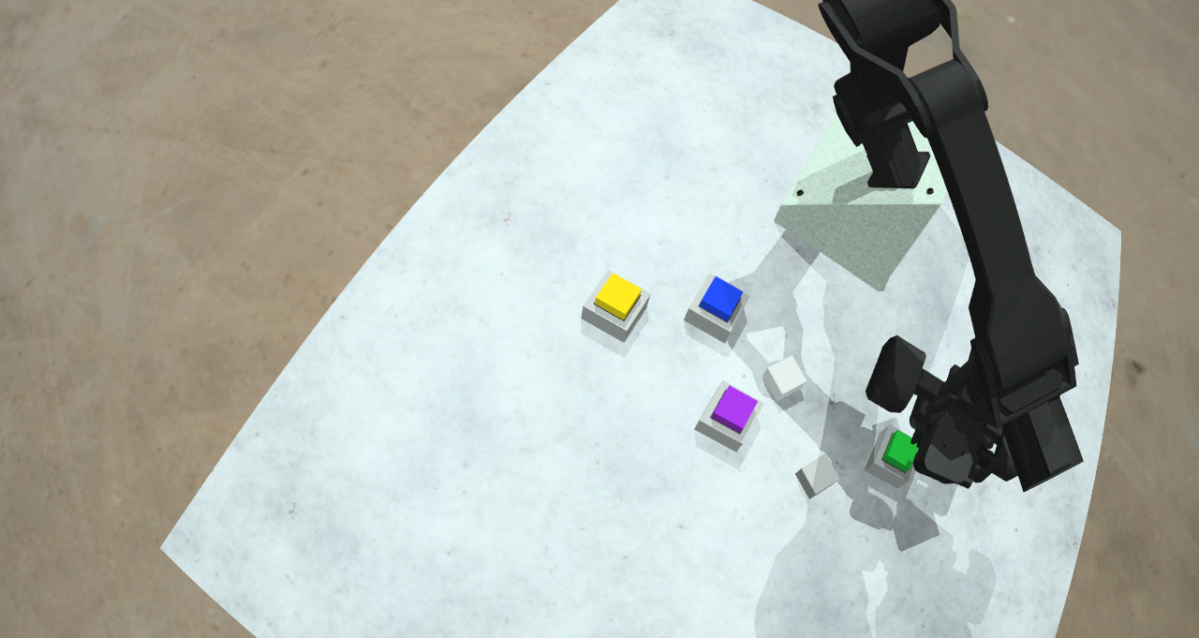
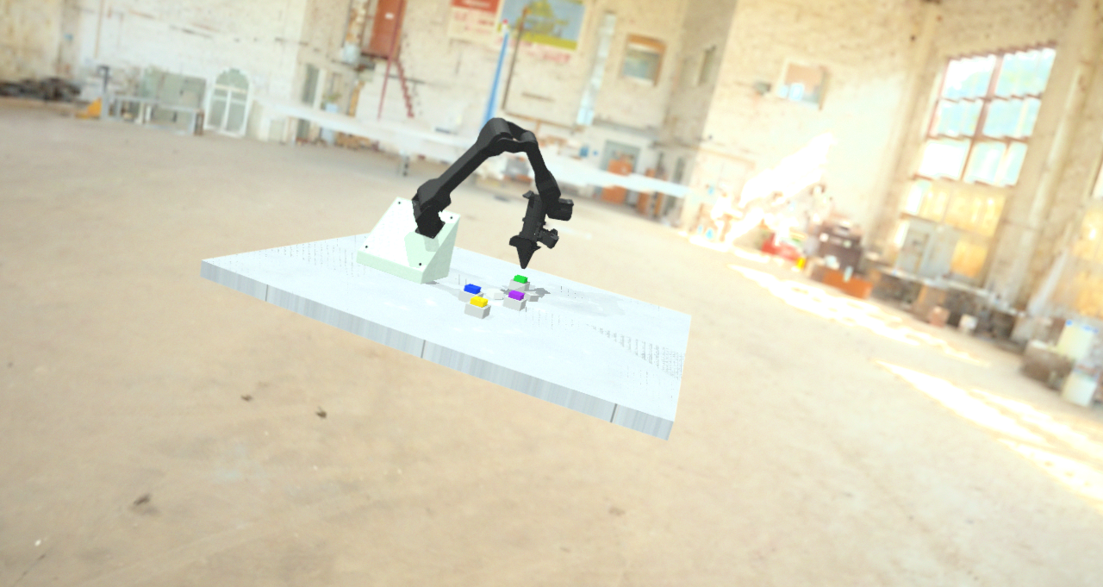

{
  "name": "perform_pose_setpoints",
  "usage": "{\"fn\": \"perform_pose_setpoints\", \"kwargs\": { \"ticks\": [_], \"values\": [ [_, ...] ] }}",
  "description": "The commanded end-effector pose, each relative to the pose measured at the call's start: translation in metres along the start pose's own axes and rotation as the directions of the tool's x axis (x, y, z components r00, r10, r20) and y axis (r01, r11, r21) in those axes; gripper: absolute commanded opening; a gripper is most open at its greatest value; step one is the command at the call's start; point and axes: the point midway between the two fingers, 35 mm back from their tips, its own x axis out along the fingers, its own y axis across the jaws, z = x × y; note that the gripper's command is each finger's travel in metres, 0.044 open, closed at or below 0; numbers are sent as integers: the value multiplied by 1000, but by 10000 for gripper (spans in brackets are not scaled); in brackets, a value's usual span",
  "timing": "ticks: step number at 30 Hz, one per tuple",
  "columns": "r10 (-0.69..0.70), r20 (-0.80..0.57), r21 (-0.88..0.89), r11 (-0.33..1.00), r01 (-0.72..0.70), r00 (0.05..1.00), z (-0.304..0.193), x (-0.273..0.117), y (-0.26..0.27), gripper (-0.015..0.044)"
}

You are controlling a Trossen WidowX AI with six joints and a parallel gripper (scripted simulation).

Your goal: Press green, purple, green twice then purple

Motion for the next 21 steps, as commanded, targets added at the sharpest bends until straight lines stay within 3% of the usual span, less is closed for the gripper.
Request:
{"fn": "perform_pose_setpoints", "kwargs": {
  "ticks": [1,21],
  "values": [
    [-5,1,-3,1000,5,1000,0,6,-1,20],
    [-7,2,-3,1000,7,1000,0,33,-2,20]
  ]
}}
